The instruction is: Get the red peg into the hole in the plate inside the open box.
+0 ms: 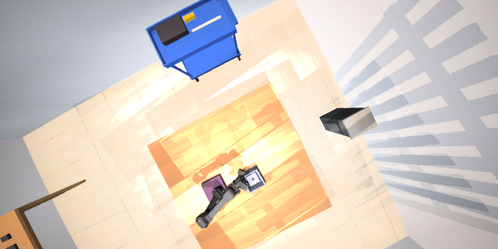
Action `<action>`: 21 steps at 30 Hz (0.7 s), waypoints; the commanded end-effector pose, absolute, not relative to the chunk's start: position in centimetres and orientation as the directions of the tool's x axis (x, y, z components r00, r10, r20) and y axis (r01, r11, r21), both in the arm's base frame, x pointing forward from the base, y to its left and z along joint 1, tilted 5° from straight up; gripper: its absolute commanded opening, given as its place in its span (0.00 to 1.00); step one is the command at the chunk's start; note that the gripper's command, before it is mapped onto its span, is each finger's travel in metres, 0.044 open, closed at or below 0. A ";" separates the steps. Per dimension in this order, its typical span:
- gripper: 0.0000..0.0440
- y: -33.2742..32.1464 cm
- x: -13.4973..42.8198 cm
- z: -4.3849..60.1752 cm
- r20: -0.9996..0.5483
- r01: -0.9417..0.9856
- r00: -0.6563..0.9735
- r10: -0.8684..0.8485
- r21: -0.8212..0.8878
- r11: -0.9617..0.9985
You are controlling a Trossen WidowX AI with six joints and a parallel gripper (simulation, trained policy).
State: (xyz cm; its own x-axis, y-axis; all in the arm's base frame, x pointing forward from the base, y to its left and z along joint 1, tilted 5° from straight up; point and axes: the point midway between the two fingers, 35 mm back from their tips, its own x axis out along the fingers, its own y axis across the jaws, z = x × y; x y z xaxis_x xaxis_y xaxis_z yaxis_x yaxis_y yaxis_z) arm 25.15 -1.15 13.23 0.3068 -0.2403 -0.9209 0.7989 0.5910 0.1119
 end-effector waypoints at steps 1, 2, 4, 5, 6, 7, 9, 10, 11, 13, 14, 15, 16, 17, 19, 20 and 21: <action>0.00 -2.4 25.9 13.5 -0.920 0.811 0.299 -0.254 0.105 0.576; 0.00 -2.8 26.1 13.5 -0.919 0.814 0.299 -0.257 0.106 0.571; 0.00 -3.4 26.4 13.6 -0.918 0.821 0.299 -0.262 0.108 0.560; 0.00 -3.8 26.6 13.5 -0.917 0.825 0.298 -0.264 0.108 0.555; 0.00 -4.1 26.7 13.5 -0.917 0.828 0.297 -0.266 0.109 0.550; 0.00 -4.4 26.9 13.5 -0.917 0.832 0.297 -0.268 0.110 0.544; 0.00 -5.1 27.2 13.4 -0.916 0.839 0.295 -0.272 0.112 0.533; 0.00 -5.4 27.4 13.3 -0.916 0.842 0.294 -0.274 0.113 0.528; 0.00 -5.7 27.6 13.2 -0.915 0.845 0.294 -0.276 0.114 0.522; 0.00 -6.4 27.9 13.1 -0.915 0.851 0.292 -0.278 0.116 0.512; 0.00 -6.7 28.0 13.0 -0.915 0.854 0.291 -0.279 0.117 0.506; 0.00 -7.0 28.2 12.9 -0.915 0.857 0.290 -0.280 0.118 0.501; 0.00 -7.2 28.3 12.8 -0.915 0.860 0.289 -0.280 0.119 0.497; 0.00 -7.5 28.4 12.6 -0.916 0.862 0.287 -0.280 0.120 0.492; 0.00 -8.0 28.7 12.4 -0.917 0.867 0.284 -0.279 0.121 0.483; 0.01 -8.2 28.8 12.3 -0.918 0.869 0.282 -0.278 0.122 0.479; 0.01 -8.5 28.9 12.2 -0.919 0.871 0.280 -0.277 0.122 0.476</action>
State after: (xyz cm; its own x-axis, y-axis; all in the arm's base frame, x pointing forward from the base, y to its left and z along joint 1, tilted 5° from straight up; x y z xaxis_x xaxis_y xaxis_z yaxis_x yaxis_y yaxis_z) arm 28.27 -7.82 12.42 0.2818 -0.2816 -0.9172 0.8674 0.4835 0.1180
